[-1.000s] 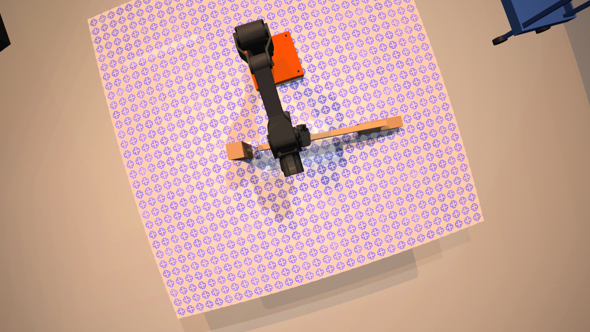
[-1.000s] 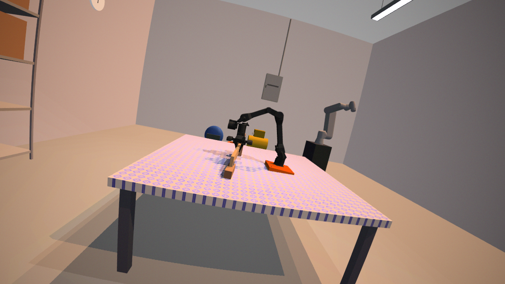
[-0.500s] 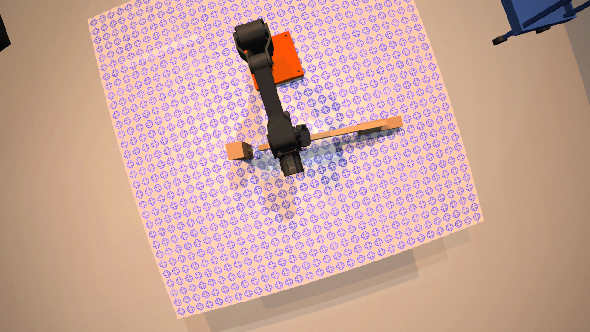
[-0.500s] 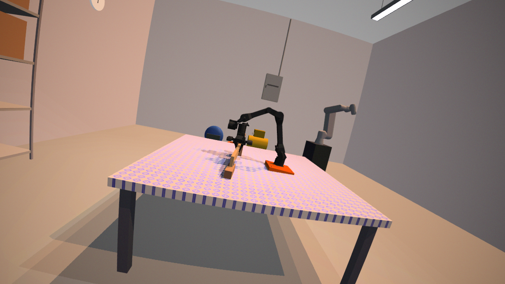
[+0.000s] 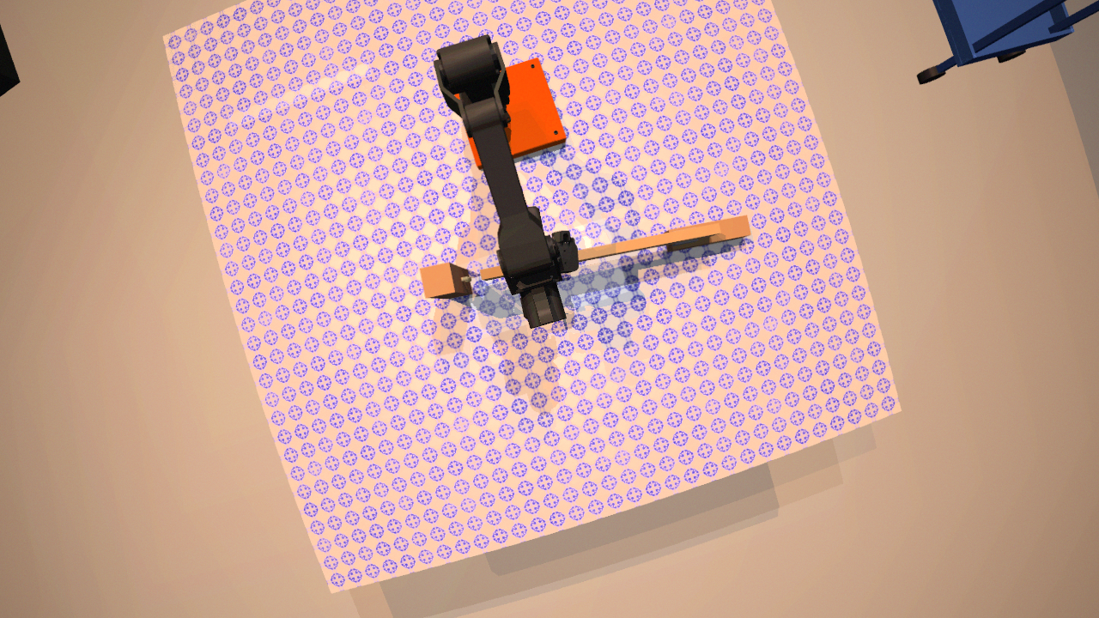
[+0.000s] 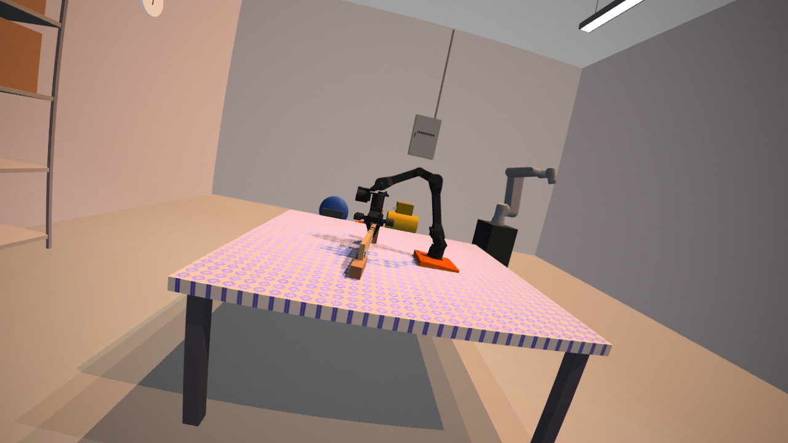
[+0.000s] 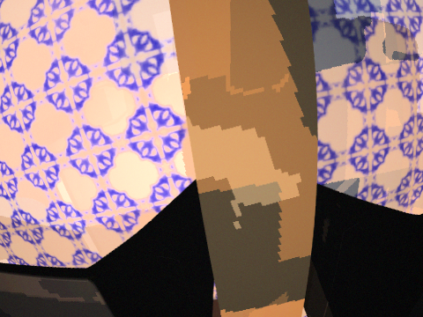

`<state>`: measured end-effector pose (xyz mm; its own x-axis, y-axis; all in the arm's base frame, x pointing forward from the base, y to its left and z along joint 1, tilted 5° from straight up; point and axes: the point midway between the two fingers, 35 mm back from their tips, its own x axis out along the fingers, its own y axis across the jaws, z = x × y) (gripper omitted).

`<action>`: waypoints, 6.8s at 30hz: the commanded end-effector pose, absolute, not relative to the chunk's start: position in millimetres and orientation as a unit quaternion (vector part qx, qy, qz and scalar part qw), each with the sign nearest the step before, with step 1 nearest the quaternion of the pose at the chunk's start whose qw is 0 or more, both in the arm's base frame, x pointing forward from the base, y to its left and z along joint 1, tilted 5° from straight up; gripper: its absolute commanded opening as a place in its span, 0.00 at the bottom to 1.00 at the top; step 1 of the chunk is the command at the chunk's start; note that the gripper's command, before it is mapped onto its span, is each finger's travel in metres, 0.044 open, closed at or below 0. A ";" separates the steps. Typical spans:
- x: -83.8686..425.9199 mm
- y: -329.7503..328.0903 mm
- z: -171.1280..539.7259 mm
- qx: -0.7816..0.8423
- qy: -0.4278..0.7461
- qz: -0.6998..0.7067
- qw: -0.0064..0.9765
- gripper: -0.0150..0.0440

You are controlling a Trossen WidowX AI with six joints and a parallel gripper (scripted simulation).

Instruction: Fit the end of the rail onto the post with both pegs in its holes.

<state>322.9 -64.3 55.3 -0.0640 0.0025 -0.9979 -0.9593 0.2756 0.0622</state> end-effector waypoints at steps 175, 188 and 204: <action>320.6 -78.4 60.0 -0.414 0.580 0.437 0.549 0.25; 320.2 -82.4 59.9 -0.414 0.580 0.437 0.549 0.25; 319.5 -87.0 58.1 -0.414 0.580 0.437 0.549 0.25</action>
